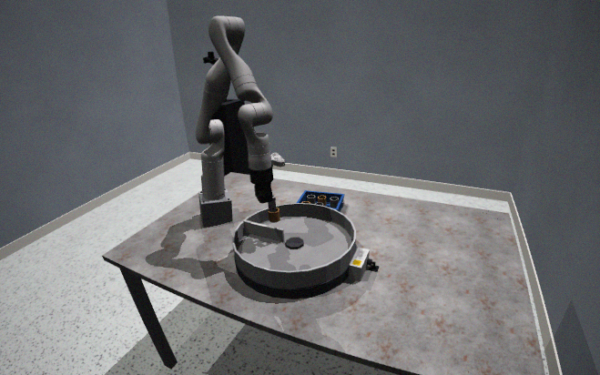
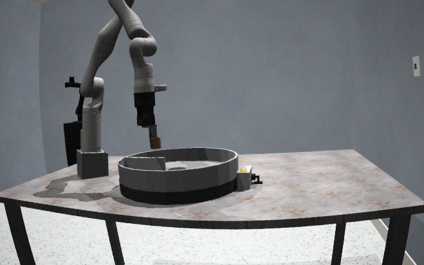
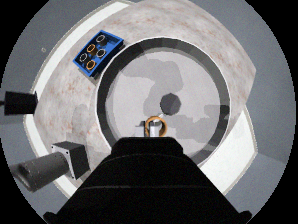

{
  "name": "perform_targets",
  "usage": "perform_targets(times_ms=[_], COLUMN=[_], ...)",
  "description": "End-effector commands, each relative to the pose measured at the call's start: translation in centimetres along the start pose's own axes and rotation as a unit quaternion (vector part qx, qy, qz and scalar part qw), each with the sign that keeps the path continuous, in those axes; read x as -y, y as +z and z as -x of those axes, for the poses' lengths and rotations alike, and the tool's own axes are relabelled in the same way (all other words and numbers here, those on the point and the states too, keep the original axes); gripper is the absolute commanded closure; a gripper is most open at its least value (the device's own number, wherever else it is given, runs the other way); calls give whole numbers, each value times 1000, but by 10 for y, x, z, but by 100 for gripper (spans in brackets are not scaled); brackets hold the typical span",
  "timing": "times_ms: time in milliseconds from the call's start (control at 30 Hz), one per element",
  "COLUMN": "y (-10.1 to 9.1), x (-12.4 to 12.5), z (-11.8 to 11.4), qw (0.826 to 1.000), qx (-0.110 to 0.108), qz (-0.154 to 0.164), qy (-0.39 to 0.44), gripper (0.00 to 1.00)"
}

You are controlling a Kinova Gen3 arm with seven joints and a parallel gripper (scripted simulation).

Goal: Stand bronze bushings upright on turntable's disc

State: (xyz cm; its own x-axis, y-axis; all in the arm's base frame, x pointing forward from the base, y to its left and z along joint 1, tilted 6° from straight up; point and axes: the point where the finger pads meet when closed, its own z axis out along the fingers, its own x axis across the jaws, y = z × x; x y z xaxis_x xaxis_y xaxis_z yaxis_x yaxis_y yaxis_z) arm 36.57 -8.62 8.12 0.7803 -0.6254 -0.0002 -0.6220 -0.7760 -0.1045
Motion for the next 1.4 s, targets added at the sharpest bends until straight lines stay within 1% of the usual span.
perform_targets(times_ms=[0,67,333,567,900,1367], y=[0,0,0,0,0,0], x=[-16,-16,-39,-51,-57,-58], z=[-9,-9,-21,-28,-31,-31], qw=[1000,1000,1000,1000,1000,1000], qx=[0,0,0,0,0,0], qz=[0,0,0,0,0,0], qy=[13,13,13,13,13,13], gripper=[100,100,100,100,100,100])
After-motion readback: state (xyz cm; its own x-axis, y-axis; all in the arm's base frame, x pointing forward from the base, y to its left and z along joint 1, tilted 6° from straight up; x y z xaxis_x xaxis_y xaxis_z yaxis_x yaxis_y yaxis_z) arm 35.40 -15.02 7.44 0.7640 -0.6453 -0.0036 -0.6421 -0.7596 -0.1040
